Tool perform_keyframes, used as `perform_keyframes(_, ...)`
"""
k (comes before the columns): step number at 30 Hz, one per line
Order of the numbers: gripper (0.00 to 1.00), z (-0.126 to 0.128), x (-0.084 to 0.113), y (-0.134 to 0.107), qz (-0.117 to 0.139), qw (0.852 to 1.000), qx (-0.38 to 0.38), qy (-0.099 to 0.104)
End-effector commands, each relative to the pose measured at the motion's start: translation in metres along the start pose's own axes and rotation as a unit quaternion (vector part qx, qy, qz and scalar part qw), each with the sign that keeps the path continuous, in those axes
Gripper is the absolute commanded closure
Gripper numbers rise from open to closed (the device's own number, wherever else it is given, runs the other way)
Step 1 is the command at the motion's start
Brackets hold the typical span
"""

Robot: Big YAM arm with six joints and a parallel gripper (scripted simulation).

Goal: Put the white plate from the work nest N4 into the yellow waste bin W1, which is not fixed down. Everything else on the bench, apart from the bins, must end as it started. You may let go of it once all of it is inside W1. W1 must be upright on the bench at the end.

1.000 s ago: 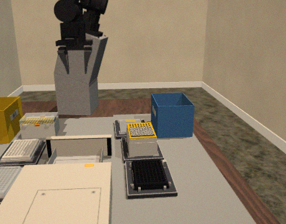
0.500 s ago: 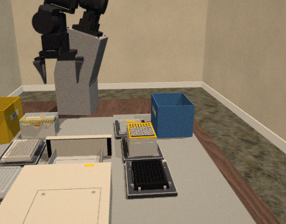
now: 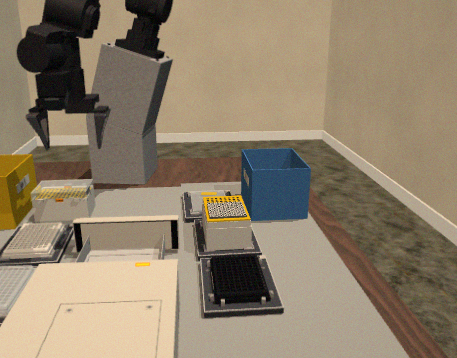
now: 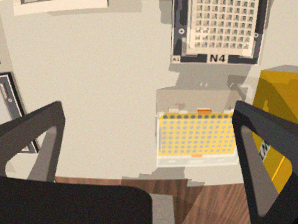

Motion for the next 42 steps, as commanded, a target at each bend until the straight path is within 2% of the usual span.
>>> perform_keyframes(1, 0.00, -0.021, -0.004, 0.015, -0.017, 1.000, 0.009, -0.007)
perform_keyframes(27, 0.00, -0.104, -0.052, 0.014, -0.005, 1.000, 0.005, -0.004)
perform_keyframes(32, 0.00, -0.104, -0.052, 0.014, -0.005, 1.000, 0.006, -0.003)
perform_keyframes(33, 0.00, -0.090, -0.051, 0.022, -0.004, 1.000, 0.021, -0.004)
perform_keyframes(42, 0.00, -0.095, -0.048, 0.018, -0.010, 1.000, 0.010, -0.006)
Point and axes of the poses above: the point where the finger pads meet when closed, its own x axis back along the fingers, its own z axis across the jaws, y = z × x, the point moved 6 cm from there along x, back along the fingers, and after that the axes turned 10 degrees about x, right-handed, at the moved point
